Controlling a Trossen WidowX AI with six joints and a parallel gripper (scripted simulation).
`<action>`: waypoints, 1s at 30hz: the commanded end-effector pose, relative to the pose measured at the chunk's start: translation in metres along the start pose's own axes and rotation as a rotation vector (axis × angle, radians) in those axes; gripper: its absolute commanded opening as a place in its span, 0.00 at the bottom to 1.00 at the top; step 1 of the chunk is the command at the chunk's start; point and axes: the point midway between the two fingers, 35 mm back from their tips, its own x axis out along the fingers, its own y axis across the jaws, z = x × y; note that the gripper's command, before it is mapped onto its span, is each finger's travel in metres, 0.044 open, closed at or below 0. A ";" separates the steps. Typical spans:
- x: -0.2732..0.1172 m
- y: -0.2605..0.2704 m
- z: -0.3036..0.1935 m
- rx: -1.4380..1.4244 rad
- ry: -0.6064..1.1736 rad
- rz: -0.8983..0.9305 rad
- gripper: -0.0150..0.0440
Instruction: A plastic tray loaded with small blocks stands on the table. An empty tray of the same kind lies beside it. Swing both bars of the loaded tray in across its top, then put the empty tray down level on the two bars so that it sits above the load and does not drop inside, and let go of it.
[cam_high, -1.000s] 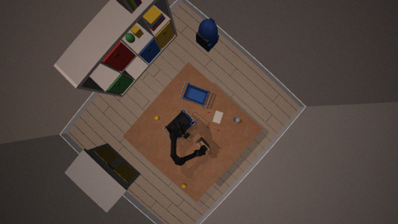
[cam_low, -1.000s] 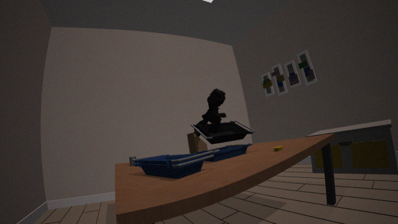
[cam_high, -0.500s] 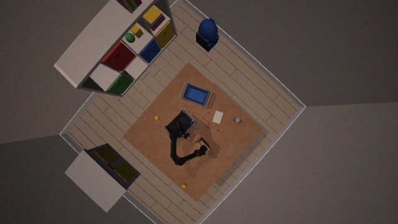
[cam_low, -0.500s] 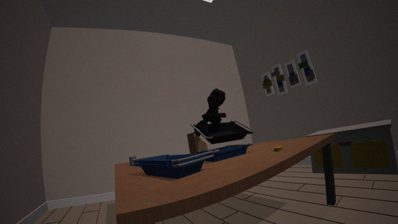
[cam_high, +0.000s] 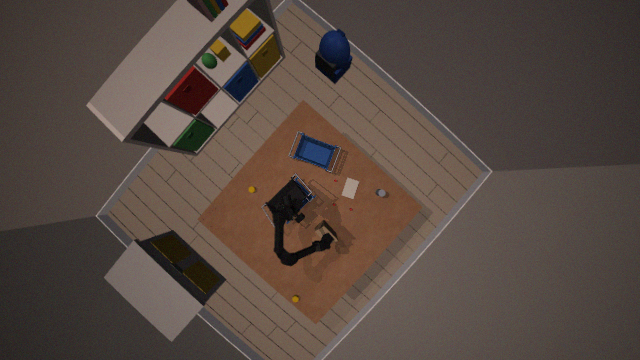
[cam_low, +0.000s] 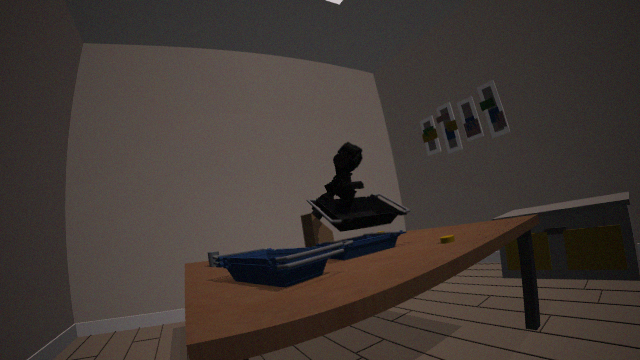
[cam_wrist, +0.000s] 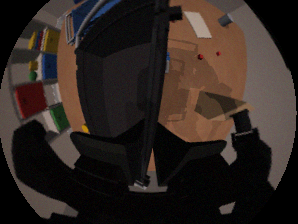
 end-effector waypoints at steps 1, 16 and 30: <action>-0.007 0.003 0.003 0.001 0.001 0.027 0.25; 0.006 0.003 0.003 0.001 0.001 0.028 0.25; 0.026 0.001 0.002 0.001 0.002 0.028 0.25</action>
